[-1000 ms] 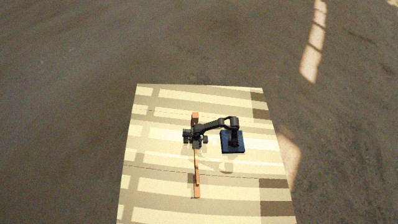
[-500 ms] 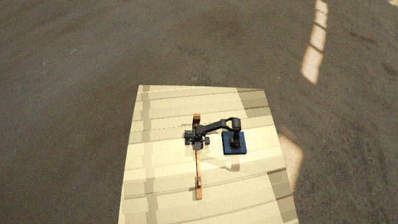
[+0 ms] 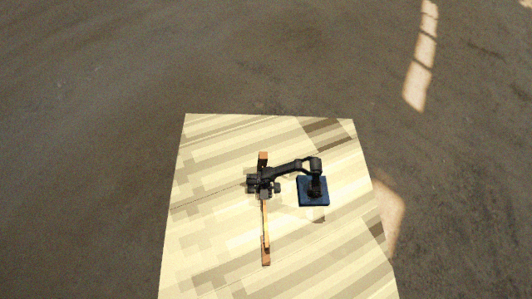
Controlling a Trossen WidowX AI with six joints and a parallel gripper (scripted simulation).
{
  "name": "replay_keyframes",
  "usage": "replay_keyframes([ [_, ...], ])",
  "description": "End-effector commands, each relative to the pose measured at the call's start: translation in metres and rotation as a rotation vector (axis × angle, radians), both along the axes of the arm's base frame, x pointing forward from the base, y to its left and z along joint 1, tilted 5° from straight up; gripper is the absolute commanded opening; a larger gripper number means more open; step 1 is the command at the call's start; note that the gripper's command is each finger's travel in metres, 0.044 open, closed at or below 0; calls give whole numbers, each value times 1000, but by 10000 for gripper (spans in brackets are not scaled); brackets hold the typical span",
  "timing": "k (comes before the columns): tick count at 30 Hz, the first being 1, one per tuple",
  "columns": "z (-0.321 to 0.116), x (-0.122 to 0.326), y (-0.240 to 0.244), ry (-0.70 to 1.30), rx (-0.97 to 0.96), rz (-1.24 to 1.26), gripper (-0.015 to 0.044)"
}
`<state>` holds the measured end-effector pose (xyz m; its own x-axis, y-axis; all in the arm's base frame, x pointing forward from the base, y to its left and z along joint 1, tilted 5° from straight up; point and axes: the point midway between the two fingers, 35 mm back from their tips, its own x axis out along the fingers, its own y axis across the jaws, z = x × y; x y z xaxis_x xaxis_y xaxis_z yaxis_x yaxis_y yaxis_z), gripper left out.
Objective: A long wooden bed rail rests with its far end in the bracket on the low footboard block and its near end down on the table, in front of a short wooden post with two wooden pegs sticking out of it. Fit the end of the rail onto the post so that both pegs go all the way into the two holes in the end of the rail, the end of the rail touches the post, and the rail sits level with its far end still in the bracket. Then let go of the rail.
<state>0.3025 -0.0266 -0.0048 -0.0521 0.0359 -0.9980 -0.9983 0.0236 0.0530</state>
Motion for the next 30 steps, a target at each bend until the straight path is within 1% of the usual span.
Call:
replay_keyframes([
  [1, 6, 3, 0, -10, 3, 3, 0],
  [30, 20, 10, -1, -11, 3, 3, 0],
])
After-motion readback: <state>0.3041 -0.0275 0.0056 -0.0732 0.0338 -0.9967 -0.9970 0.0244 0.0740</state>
